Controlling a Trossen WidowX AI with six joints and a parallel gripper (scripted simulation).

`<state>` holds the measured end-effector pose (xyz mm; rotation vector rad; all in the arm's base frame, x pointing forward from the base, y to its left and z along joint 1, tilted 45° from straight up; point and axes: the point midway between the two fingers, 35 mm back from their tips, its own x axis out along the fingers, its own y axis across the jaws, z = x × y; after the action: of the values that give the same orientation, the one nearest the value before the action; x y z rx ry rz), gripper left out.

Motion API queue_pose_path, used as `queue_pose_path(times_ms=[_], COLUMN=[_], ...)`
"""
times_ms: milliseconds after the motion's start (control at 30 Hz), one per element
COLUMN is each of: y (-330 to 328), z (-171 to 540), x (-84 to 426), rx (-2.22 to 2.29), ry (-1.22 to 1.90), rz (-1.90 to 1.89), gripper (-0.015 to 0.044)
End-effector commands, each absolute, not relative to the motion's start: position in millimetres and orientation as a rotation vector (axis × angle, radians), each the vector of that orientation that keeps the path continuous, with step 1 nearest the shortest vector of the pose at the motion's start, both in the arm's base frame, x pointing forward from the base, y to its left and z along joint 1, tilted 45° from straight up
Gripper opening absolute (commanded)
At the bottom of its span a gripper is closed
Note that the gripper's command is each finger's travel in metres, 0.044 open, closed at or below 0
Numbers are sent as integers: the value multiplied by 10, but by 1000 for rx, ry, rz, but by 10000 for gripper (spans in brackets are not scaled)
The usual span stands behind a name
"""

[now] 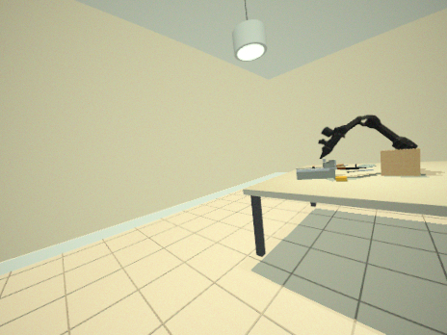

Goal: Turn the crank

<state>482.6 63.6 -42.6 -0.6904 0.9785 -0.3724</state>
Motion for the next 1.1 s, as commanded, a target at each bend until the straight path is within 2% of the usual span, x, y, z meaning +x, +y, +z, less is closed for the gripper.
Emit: queue_pose_path(times_ms=[0,100,133,700,1067], y=[635,635,635,635,636], z=[-426,-426,-426,-426,-426], x=[4826,4826,4826,4826,4826], rx=[-691,-691,-691,-691,-690], ry=[978,978,978,978,979], rz=[-373,-373,-373,-373,-372], gripper=[368,440,440,0,0])
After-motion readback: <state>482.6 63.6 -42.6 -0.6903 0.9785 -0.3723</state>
